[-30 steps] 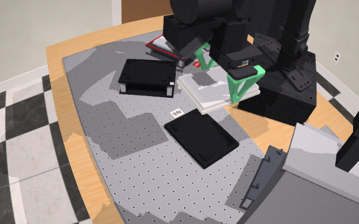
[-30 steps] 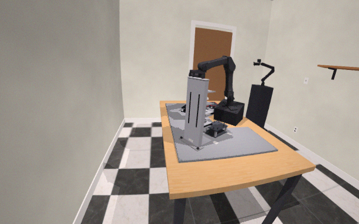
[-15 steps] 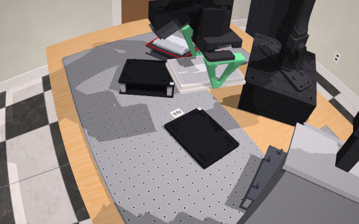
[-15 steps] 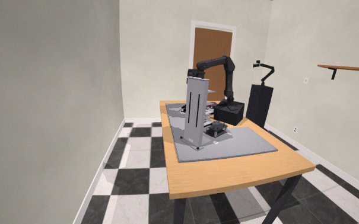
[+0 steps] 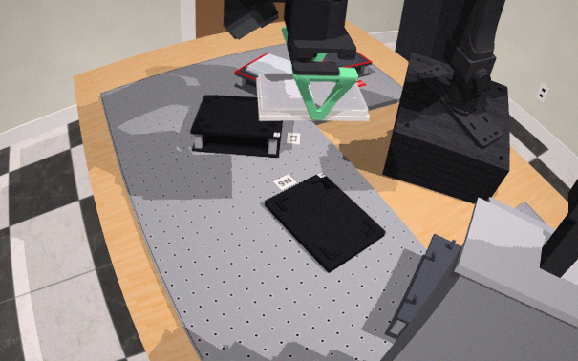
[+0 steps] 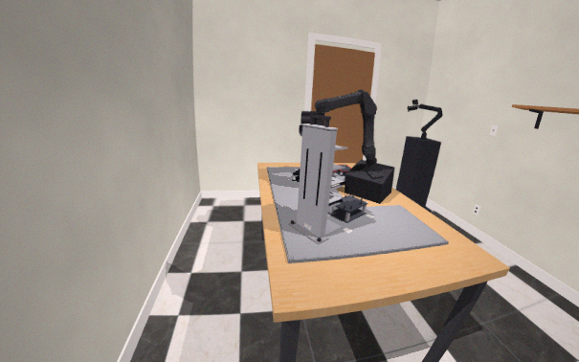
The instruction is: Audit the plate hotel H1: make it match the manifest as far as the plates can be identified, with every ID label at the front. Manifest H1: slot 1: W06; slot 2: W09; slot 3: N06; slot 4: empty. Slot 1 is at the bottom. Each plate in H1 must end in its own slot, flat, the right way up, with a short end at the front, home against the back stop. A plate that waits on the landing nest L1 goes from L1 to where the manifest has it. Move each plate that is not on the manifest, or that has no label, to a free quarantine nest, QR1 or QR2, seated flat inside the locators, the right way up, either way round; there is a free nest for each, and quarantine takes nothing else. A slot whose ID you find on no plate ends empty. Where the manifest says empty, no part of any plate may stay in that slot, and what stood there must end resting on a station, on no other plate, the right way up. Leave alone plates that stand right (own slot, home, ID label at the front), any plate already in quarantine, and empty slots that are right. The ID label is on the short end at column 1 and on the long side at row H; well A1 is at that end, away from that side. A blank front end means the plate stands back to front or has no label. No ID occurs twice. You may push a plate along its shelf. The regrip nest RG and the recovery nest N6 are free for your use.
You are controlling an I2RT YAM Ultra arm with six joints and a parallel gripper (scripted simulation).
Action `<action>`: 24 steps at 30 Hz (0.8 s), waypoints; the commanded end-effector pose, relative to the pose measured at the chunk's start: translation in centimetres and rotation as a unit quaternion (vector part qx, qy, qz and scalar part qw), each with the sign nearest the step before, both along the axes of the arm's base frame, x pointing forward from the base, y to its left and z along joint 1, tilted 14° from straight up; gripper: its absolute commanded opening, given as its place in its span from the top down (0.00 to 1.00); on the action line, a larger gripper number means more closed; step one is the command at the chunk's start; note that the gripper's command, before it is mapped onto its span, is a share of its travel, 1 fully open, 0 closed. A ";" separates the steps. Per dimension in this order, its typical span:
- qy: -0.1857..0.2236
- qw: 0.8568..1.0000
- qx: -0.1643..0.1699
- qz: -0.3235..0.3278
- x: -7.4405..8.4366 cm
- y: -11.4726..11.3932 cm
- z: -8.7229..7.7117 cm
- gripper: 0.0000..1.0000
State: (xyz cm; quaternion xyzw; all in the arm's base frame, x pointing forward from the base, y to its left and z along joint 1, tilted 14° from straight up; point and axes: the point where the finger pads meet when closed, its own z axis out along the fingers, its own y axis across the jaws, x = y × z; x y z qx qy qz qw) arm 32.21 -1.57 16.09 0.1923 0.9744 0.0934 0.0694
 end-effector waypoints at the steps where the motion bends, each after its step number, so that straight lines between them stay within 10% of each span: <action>1: -0.007 0.999 0.008 -0.033 0.7 -1.2 0.5 0.14; 24: 0.002 0.999 0.012 -0.050 0.6 -8.1 -0.7 0.14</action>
